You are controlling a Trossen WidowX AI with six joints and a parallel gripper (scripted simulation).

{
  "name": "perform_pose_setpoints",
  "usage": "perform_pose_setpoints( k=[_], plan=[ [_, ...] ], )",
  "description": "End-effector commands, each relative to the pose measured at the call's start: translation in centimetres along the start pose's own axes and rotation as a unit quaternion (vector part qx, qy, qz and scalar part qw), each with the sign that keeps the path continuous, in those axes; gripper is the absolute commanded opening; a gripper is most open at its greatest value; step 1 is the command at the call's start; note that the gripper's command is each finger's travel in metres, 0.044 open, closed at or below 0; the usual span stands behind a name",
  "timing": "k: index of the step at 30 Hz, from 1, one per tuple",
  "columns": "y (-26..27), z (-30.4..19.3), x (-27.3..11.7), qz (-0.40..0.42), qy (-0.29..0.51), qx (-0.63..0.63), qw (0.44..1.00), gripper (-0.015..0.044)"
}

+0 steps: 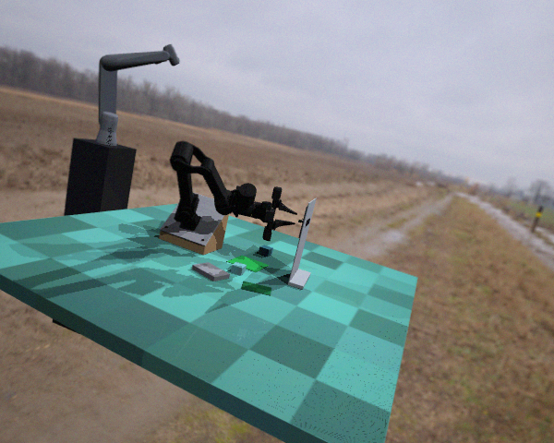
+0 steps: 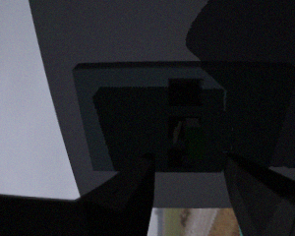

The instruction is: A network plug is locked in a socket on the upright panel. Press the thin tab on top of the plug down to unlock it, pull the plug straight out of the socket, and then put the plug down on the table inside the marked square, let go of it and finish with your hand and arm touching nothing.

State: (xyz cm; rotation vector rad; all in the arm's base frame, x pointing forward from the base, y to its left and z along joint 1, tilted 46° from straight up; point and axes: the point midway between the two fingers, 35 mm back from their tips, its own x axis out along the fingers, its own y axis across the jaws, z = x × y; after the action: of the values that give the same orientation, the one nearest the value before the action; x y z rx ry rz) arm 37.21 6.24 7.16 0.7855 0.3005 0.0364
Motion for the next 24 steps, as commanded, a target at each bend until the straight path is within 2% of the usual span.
perform_pose_setpoints(
  k=[1,13,16,24],
  plan=[
    [-0.1,0.1,0.7,-0.001,0.002,-0.003,1.0,0.0156],
    [-0.2,0.6,2.3,0.0,0.002,-0.003,1.0,0.0156],
    [-0.2,0.6,2.3,0.0,0.002,-0.003,1.0,0.0077],
    [-0.2,0.6,2.3,0.0,0.002,-0.003,1.0,0.0024]
  ],
)
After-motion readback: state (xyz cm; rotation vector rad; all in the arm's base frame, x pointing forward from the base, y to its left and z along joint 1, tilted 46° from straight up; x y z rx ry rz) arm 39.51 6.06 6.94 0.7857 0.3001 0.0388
